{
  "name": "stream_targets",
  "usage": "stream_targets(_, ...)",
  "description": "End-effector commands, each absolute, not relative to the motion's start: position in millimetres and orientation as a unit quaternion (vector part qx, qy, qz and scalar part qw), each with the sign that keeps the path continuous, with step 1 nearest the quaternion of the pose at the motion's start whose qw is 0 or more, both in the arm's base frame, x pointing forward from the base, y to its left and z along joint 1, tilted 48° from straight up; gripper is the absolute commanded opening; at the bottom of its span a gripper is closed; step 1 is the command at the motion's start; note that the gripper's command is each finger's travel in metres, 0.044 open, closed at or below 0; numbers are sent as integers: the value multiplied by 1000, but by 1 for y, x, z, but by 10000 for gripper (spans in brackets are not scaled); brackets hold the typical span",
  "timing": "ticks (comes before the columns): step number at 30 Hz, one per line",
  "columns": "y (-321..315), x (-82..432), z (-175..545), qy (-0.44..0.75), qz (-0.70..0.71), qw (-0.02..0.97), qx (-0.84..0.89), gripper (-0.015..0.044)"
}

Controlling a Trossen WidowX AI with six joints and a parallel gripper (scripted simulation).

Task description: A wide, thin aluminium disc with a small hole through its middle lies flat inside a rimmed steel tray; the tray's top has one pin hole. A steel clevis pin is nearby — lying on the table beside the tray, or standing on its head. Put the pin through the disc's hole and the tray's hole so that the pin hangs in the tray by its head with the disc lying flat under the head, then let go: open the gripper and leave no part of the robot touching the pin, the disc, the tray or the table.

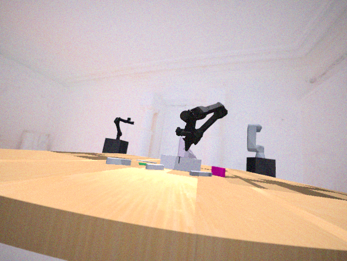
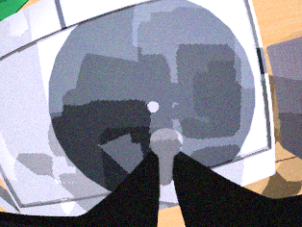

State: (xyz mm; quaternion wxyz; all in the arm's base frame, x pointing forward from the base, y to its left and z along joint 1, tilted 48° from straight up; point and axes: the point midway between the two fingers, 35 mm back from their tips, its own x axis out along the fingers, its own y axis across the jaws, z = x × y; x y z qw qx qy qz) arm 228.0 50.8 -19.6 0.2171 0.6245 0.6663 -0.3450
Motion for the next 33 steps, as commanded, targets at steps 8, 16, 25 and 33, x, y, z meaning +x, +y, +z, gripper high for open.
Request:
stream_targets(8, 40, 232, -28, 619, -413, 110, 658, 0)
stream_targets(16, 39, 231, -26, 618, -436, 138, 640, 0)
stream_targets(25, 44, 233, -21, 598, -510, 214, 580, 0)
stream_targets(33, 50, 235, -19, 574, -567, 272, 525, 0)
